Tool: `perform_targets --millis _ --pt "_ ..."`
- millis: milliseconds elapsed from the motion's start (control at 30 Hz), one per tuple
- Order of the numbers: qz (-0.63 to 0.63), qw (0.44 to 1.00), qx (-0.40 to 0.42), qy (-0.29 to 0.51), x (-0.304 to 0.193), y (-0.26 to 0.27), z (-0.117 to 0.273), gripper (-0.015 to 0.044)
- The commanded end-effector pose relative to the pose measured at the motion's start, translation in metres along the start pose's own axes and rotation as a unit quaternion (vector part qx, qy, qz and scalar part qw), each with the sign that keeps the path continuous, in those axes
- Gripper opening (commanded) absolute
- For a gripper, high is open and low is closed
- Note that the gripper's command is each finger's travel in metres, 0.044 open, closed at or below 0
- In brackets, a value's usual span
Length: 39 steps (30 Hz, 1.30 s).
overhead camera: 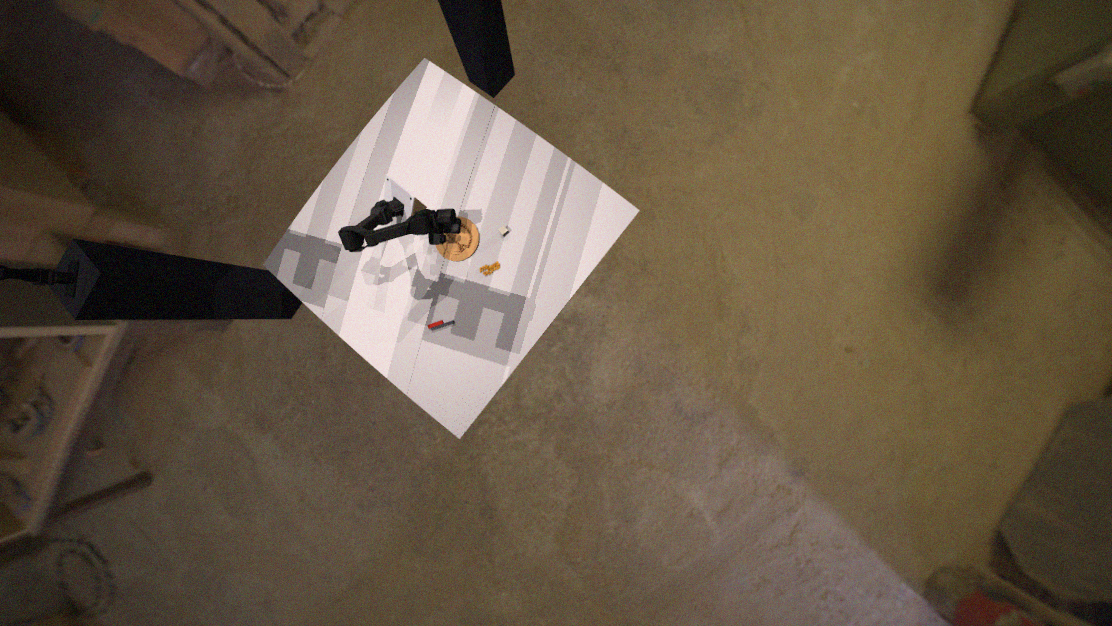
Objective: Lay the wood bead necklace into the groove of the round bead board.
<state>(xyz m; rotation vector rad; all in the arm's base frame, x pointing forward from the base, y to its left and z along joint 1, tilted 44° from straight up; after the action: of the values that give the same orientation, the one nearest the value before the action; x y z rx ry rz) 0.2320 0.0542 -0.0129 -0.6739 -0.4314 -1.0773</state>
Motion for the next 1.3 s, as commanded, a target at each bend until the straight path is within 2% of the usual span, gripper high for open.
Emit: perform_targets --millis 0,167,1267 --pt "0.001 1.000 -0.001 -0.003 0.0009 -0.0008 -0.0032 0.0120" --pt "0.000 1.000 -0.001 0.000 0.0000 -0.0002 -0.0009 0.0000" --pt "0.000 1.000 -0.001 0.000 0.0000 -0.0002 -0.0009 0.0000"
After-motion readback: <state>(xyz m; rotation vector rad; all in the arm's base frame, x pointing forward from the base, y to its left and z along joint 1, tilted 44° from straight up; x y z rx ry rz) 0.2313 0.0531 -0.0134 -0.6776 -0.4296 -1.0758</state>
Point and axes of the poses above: the point midway between the two fingers, 35 mm back from their tips, its own z axis back along the fingers, its own y axis across the jaws, x = y × z, the point moved 3 cm from there along z, back along the fingers, and after that the axes turned 9 degrees about -z, right-handed, at the moved point
